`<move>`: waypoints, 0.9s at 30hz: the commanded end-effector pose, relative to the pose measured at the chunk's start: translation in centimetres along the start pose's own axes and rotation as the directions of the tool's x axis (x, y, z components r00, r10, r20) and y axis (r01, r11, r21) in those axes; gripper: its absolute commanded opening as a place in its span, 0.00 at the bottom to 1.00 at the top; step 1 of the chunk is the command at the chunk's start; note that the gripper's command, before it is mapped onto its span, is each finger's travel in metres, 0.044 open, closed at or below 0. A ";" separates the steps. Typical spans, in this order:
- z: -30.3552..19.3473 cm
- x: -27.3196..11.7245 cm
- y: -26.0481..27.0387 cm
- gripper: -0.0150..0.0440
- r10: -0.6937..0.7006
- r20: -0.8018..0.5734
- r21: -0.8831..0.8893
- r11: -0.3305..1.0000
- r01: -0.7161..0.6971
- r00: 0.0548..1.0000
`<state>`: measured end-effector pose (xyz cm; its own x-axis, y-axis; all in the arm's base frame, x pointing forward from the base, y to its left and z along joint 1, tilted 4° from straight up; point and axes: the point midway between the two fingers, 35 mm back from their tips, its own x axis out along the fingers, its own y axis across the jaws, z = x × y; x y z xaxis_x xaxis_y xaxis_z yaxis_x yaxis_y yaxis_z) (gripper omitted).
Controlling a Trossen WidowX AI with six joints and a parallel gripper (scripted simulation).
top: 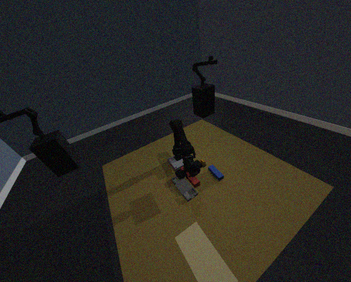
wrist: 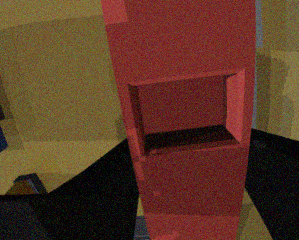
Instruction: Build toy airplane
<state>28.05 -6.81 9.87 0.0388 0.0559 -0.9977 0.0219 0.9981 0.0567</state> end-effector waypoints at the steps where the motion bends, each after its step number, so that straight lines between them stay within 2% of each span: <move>1: -0.3 1.0 -1.3 0.25 0.005 -0.014 -0.023 1.000 -0.006 1.000; 18: -1.1 3.0 -5.6 0.25 0.002 -0.007 -0.107 0.994 -0.003 1.000; 25: -1.1 3.0 -5.6 0.57 0.002 -0.007 -0.107 0.994 -0.003 1.000; 27: -1.1 3.0 -5.6 0.59 0.002 -0.007 -0.107 0.994 -0.003 1.000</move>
<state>27.08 -12.16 6.75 0.0376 0.0547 -0.9978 -0.0778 0.9956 0.0517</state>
